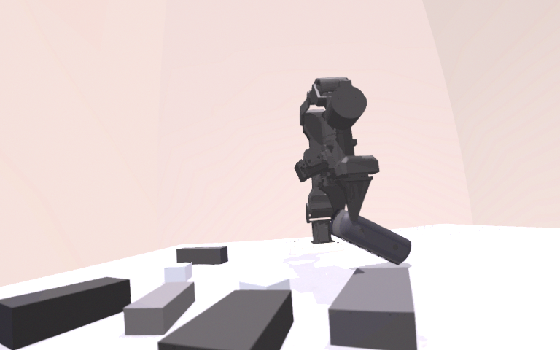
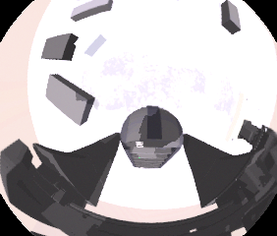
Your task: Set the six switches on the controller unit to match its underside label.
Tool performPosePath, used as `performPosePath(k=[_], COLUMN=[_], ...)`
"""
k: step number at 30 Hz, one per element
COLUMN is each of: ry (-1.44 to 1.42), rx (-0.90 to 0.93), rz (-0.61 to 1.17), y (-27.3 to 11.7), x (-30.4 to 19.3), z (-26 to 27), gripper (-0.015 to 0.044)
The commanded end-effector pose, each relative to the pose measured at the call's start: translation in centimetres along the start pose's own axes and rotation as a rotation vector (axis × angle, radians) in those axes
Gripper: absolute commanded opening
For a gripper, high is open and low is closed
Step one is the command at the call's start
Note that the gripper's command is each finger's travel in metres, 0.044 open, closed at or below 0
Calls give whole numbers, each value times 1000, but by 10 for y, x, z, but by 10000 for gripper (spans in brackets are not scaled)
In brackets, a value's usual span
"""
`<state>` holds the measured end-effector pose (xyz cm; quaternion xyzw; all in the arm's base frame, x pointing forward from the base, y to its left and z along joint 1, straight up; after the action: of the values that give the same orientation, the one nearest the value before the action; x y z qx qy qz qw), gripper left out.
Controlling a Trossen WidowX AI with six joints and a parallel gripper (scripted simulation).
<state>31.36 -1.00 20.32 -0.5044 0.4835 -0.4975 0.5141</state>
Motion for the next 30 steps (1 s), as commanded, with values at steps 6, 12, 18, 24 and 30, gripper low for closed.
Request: performPosePath(k=[6, 12, 18, 24, 30], ry=[1, 1, 1, 1, 1], rx=[7, 7, 7, 8, 8], rz=[-12, -21, -31, -41, -50], y=[-6, -8, -10, -12, -14], x=[-8, -12, -17, -21, -25], z=[1, 0, -1, -1, -2], gripper=[336, 336, 336, 336, 336])
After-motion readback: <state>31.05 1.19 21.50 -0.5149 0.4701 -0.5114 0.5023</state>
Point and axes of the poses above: the point midway between the two fingers, 35 mm back from their tips, its own y axis out along the fingers, its own z axis across the jaws, x = y × z, the point moved 9 cm from there along -y, back along the fingers, and after that the axes turned 2 degrees about y, right-handed, at the moved point
